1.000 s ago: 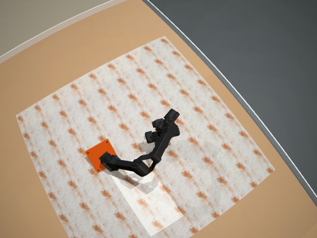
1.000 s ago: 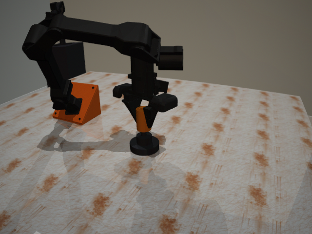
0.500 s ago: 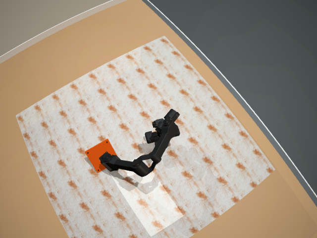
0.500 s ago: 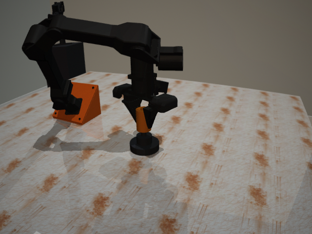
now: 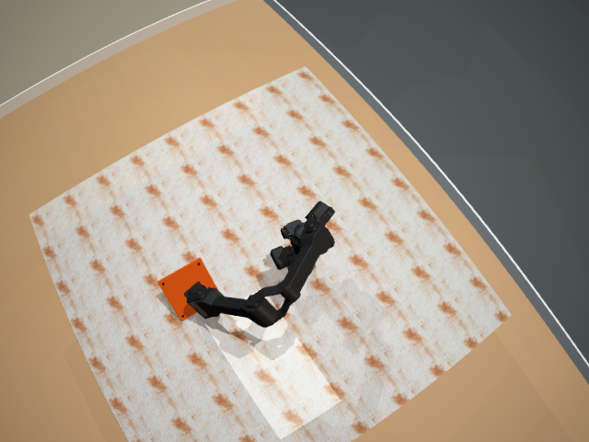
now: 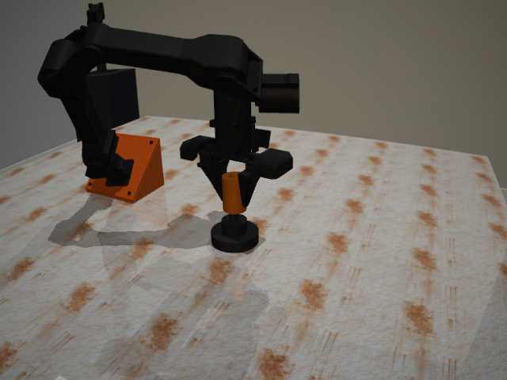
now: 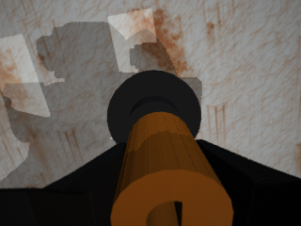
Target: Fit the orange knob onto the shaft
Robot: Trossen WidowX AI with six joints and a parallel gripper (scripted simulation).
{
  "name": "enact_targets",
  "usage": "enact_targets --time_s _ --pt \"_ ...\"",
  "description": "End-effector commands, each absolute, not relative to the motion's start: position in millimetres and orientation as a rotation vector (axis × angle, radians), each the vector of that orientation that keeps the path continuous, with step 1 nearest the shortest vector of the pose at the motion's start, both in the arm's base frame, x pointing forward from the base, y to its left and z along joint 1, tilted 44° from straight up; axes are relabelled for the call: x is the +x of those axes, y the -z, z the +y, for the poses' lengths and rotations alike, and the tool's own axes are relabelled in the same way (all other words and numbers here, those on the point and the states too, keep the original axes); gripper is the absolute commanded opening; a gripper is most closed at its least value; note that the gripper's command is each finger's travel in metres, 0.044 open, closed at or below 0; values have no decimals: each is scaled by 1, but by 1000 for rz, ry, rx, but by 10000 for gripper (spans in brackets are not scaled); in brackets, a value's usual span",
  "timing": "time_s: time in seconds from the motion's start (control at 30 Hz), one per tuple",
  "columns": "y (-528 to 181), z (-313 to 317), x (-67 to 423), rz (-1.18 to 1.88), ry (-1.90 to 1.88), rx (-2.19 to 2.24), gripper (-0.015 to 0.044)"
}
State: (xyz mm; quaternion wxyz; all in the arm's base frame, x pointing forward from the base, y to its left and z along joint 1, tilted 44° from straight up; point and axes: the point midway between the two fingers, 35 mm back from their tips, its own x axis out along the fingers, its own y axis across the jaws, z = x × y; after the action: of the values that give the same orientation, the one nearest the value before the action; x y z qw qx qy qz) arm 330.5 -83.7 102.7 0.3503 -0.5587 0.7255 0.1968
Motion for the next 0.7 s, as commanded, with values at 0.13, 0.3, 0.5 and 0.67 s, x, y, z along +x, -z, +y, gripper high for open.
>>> enact_targets --time_s 0.13,0.3,0.5,0.67 --pt "-103 -85 331 1873 -558 -1481 0" --pt "-102 -85 331 1873 -558 -1481 0" --pt "-101 -85 329 1873 -558 -1481 0" --pt "-101 -83 327 1874 -558 -1481 0"
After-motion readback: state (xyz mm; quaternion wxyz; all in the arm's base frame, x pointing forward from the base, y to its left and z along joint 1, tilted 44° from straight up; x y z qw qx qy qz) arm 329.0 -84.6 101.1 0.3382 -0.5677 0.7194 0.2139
